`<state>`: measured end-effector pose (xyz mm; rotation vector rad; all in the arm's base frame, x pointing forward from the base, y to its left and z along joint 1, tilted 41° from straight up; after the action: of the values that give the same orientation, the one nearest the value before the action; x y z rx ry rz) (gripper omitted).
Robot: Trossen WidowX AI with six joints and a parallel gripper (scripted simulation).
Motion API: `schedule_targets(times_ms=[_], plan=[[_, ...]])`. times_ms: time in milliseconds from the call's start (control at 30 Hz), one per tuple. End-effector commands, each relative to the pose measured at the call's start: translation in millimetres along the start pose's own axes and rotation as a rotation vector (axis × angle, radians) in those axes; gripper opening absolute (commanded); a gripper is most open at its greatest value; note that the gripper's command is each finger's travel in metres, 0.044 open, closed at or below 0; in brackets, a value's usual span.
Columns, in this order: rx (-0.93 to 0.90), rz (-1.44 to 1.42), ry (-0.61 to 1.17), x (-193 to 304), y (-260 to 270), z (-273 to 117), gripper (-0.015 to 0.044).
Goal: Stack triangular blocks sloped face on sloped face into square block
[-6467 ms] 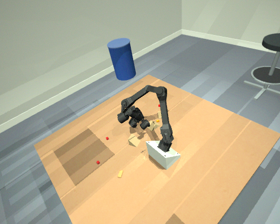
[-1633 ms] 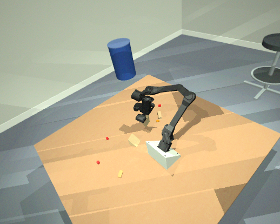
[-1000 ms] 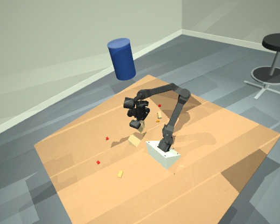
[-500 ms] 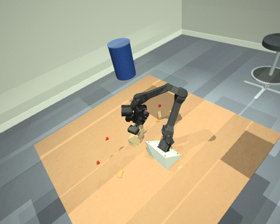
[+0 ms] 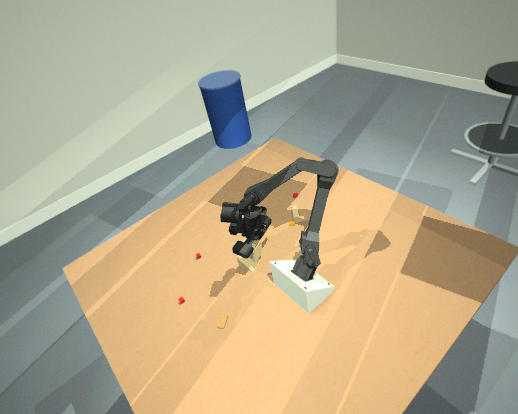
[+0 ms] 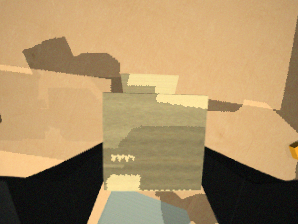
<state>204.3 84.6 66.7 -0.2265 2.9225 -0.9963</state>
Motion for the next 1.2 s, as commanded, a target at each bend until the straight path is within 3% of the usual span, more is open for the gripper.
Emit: schedule_targets(times_ms=[0,433,1167], plan=[[0.007,-0.006,0.002,-2,-1,16,0.0000],[0.008,-0.006,0.001,-4,3,45,0.0000],[0.012,-0.008,0.000,-3,3,45,0.0000]])
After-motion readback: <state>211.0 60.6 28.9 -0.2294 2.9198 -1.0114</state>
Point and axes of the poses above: the point midway between the two fingers, 35 mm back from their tips, its own z axis out along the fingers, its own y axis across the jaws, x = y × z, the point moved 7 cm from there along -z, back along the fingers, and after that the axes turned 8 degrees about z, right-handed, at the moved point
